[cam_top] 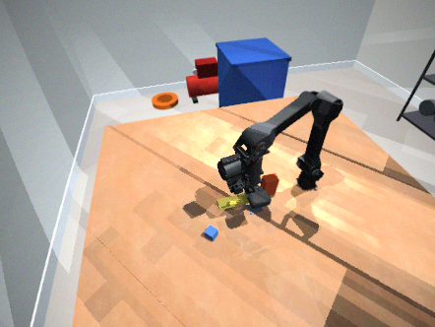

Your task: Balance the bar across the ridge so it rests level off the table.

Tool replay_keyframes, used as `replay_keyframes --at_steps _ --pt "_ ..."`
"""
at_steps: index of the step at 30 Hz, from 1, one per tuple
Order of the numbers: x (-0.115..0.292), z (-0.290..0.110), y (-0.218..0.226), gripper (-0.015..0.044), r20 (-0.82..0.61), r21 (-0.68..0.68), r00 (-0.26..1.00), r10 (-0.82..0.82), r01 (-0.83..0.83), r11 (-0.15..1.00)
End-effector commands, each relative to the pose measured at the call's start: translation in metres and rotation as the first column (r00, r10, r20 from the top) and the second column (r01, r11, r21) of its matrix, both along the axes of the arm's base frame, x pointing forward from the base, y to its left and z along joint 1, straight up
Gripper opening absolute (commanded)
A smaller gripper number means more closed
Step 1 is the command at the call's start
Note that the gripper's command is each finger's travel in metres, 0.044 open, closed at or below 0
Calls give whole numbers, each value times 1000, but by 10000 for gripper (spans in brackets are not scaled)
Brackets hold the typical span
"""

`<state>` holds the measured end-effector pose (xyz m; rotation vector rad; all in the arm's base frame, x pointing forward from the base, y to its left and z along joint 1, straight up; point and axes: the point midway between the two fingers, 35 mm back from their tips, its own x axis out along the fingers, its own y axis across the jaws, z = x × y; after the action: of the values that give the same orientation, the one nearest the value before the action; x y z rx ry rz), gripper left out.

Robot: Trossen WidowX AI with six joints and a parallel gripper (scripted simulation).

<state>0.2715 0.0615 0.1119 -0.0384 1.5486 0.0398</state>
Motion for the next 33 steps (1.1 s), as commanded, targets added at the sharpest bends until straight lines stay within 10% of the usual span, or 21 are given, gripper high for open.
replay_keyframes --at_steps 1,33 --pt "0 -1 1 0 0 4 1000 -3 3 1000" --pt "0 -3 1 0 0 4 1000 -3 3 1000"
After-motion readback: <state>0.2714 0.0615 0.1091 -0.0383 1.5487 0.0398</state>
